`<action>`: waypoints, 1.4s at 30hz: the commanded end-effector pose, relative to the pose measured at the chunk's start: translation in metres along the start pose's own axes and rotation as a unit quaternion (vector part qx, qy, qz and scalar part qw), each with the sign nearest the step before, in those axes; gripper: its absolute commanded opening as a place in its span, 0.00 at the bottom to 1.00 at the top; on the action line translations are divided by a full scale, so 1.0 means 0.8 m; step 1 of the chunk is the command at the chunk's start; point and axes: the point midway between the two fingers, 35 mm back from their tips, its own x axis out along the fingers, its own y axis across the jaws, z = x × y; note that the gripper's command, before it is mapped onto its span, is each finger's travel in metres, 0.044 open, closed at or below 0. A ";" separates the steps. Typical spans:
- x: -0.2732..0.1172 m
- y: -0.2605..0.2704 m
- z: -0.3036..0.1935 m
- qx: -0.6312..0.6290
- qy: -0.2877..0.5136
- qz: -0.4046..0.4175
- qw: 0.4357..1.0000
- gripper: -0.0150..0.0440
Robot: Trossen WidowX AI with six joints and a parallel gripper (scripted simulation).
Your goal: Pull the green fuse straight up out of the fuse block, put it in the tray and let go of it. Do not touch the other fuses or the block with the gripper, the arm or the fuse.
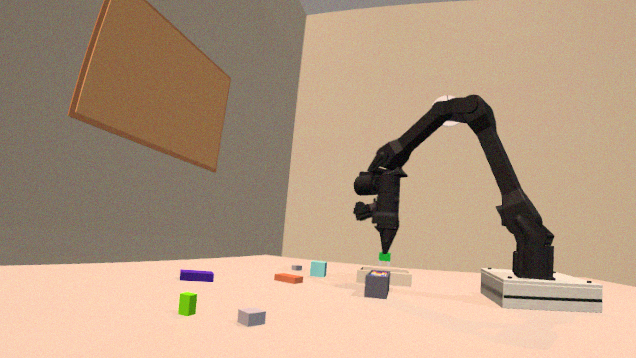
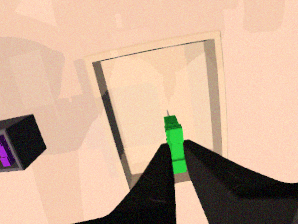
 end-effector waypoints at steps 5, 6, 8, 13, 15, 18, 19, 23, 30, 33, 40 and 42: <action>0.020 0.001 -0.003 -0.001 0.007 0.003 1.000 0.25; 0.020 0.001 -0.003 -0.001 0.007 0.003 1.000 0.25; 0.020 0.001 -0.003 -0.001 0.007 0.003 1.000 0.25; 0.016 0.001 -0.002 0.000 0.003 0.002 1.000 0.30; 0.016 0.001 -0.002 0.000 0.003 0.002 1.000 0.39; 0.016 0.001 -0.002 0.000 0.003 0.002 1.000 0.52; 0.016 0.001 -0.002 0.000 0.003 0.002 1.000 0.57; 0.016 0.001 -0.002 0.000 0.003 0.002 1.000 0.74; -0.030 0.001 -0.002 -0.001 0.007 0.003 1.000 0.81; -0.030 0.001 -0.002 -0.001 0.007 0.003 1.000 0.81; -0.028 0.001 -0.002 0.000 0.007 0.005 1.000 0.81; -0.028 0.001 -0.002 0.000 0.007 0.005 1.000 0.81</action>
